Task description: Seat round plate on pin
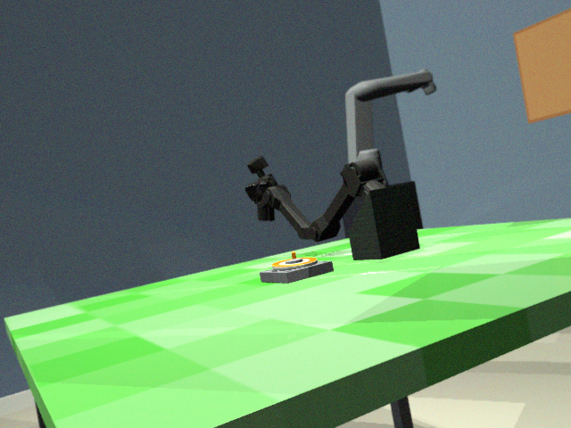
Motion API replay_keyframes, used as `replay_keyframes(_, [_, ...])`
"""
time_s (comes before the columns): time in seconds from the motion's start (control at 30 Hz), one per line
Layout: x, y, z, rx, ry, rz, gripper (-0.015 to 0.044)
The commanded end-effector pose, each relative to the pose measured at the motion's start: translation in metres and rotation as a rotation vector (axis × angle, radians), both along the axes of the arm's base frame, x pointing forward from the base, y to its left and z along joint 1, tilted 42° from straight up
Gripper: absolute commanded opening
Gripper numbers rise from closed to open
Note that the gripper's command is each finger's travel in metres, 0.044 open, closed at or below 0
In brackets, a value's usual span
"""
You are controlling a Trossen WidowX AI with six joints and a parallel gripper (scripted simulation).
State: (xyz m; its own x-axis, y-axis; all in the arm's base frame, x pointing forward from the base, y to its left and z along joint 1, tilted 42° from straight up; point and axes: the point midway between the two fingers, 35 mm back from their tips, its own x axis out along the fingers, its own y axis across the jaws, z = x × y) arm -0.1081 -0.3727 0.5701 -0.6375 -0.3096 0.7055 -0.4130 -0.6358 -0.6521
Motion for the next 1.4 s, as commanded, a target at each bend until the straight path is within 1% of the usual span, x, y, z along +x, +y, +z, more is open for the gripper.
replay_keyframes(0.0, [-0.001, 0.008, 0.005, -0.019, 0.009, -0.007, 0.0374])
replay_keyframes(0.03, [-0.005, 0.033, 0.02, -0.076, 0.038, -0.028, 0.0348])
replay_keyframes(0.07, [-0.008, 0.068, 0.039, -0.155, 0.08, -0.06, 0.0321])
replay_keyframes(0.13, [-0.009, 0.085, 0.047, -0.191, 0.101, -0.076, 0.0269])
replay_keyframes(0.27, [-0.008, 0.134, 0.067, -0.294, 0.165, -0.127, 0.0164])
replay_keyframes(0.37, [0.004, 0.202, 0.086, -0.427, 0.27, -0.201, 0.0085])
replay_keyframes(0.47, [0.021, 0.264, 0.095, -0.547, 0.372, -0.281, 0.0006])
replay_keyframes(0.5, [0.028, 0.284, 0.096, -0.587, 0.406, -0.311, 0.0])
replay_keyframes(0.53, [0.03, 0.293, 0.097, -0.603, 0.419, -0.324, 0.0])
replay_keyframes(0.63, [0.057, 0.362, 0.093, -0.739, 0.524, -0.437, 0.0])
replay_keyframes(0.77, [0.096, 0.433, 0.077, -0.891, 0.649, -0.576, 0.0])
replay_keyframes(0.83, [0.106, 0.445, 0.072, -0.923, 0.692, -0.592, 0.0])
replay_keyframes(0.87, [0.12, 0.459, 0.066, -0.963, 0.748, -0.616, 0.0])
replay_keyframes(0.9, [0.142, 0.485, 0.052, -1.028, 0.809, -0.683, 0.0])
replay_keyframes(0.97, [0.168, 0.51, 0.034, -1.099, 0.877, -0.759, 0.0])
replay_keyframes(1.03, [0.193, 0.532, 0.013, -1.169, 0.942, -0.836, 0.0])
replay_keyframes(1.1, [0.205, 0.536, 0.005, -1.187, 0.97, -0.886, 0.0])
replay_keyframes(1.13, [0.22, 0.542, -0.006, -1.211, 1.006, -0.947, 0.0])
replay_keyframes(1.2, [0.26, 0.561, -0.044, -1.319, 1.108, -1.067, 0.0])
replay_keyframes(1.37, [0.317, 0.576, -0.111, -1.494, 1.256, -1.249, 0.0])
